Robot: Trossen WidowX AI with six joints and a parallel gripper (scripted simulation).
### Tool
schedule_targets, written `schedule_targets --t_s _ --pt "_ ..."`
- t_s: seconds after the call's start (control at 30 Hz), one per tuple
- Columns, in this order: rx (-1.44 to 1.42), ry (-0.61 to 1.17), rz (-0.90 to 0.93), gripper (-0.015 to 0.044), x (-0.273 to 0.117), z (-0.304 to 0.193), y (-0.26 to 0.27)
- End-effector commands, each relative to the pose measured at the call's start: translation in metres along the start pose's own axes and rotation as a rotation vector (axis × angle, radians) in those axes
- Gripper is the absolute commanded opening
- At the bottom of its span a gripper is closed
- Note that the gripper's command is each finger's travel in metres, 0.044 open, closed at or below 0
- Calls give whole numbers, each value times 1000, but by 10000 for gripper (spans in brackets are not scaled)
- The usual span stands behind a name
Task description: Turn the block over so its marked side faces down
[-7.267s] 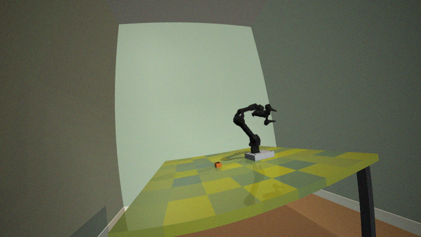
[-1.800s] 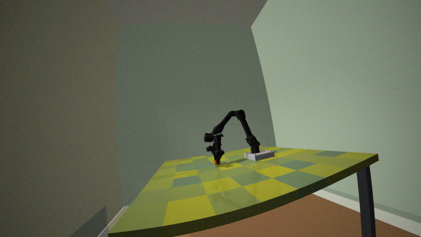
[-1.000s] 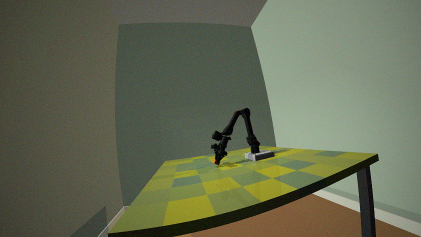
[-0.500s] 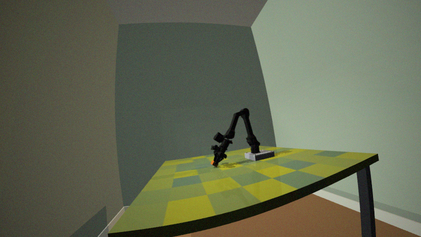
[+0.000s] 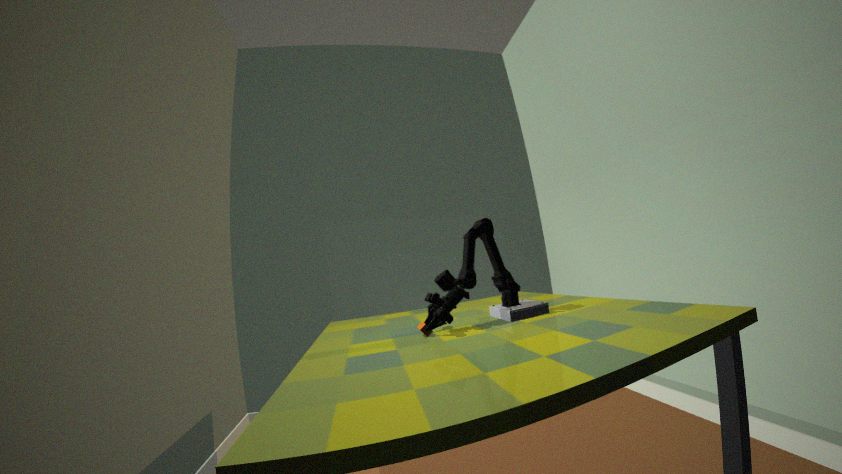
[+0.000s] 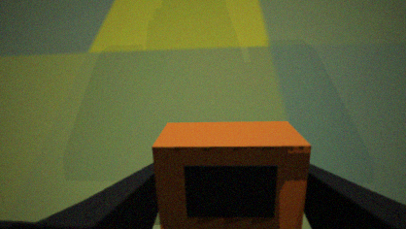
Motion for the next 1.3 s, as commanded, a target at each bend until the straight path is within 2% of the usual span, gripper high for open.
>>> schedule_targets --t_s 0.0,0.47,1.1,1.27 --pt "-8 -30 -10 0 0 -17 2" --pt "-2 -215 -41 0 -15 -40 3" --pt "-2 -242 -45 0 -17 -40 3" --pt "-2 -242 -45 131 -17 -40 3"
Point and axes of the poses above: the point midway between the two fingers, 35 mm back from their tips, its own x axis out along the fingers, its own y axis across the jaws, z = x × y, the point moved 10 cm from there along -x, back along the fingers, and after that the axes turned 9 degrees about -x, right-handed, at the moved point
